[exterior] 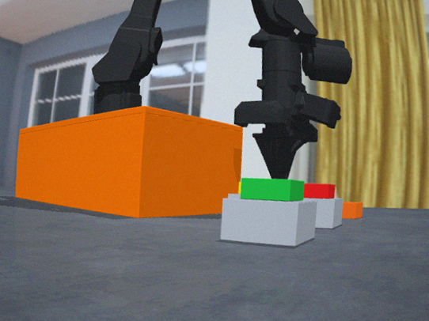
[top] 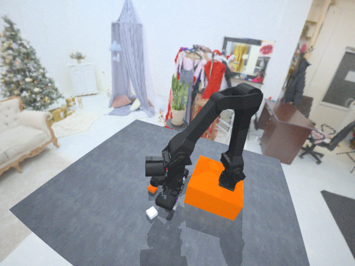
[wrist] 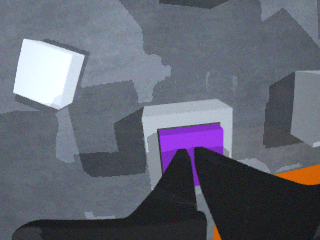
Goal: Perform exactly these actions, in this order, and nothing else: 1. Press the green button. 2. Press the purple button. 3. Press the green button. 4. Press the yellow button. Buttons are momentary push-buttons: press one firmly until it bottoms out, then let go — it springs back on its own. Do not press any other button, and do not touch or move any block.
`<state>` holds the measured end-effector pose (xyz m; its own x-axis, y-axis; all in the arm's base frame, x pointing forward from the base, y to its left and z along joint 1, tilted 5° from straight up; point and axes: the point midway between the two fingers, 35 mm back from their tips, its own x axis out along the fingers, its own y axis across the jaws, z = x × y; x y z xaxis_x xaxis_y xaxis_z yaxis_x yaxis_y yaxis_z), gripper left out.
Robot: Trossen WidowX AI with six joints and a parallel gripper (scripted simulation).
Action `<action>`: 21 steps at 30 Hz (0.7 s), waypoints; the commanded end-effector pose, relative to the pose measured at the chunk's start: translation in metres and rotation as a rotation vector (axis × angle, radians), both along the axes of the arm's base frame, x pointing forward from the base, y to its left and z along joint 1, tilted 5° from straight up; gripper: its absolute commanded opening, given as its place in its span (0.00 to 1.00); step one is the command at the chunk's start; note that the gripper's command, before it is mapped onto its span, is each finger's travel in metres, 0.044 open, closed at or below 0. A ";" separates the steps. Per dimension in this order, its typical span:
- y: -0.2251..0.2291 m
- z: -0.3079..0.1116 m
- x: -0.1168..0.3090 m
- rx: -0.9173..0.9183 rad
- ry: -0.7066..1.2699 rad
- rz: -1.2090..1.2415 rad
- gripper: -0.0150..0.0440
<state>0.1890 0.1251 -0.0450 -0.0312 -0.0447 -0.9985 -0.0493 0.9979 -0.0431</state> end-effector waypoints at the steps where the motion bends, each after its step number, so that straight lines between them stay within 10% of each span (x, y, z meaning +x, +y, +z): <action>1: -0.002 -0.002 -0.003 -0.004 0.008 -0.002 0.29; 21: 0.000 0.031 -0.001 -0.003 0.008 -0.002 0.29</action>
<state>0.1833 0.1216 -0.0265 -0.0524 -0.0592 -0.9969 -0.0518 0.9971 -0.0565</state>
